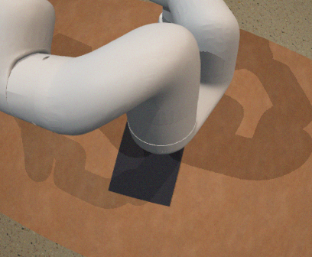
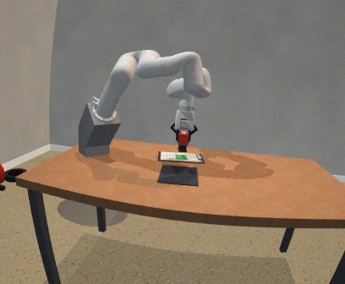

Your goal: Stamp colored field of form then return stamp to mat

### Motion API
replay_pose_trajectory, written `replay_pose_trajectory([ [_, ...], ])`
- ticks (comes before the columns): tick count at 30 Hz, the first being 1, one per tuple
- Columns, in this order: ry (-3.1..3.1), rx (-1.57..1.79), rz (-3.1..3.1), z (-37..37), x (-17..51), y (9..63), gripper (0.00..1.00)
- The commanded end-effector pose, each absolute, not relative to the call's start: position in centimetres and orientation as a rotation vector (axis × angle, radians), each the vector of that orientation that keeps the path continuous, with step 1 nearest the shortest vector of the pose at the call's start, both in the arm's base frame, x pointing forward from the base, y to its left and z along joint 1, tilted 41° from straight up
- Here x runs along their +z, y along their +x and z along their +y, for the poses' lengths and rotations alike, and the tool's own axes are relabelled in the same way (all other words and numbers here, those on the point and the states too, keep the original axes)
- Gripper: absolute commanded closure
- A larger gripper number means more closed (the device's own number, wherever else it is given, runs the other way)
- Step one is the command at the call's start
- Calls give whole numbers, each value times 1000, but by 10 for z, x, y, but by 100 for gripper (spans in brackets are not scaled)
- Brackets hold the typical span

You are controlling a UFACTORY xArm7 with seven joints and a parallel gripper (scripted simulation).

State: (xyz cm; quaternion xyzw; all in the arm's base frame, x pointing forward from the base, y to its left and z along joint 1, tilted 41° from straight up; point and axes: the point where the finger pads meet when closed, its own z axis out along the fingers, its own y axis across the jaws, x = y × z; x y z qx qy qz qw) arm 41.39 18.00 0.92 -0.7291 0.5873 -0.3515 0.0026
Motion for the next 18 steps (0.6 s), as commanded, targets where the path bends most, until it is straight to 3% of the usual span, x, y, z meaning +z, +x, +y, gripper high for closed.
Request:
replay_pose_trajectory([
  [1,-2287,-1100,1838,182,10,414,67],
  [18,-2287,-1100,1838,182,9,411,67],
])
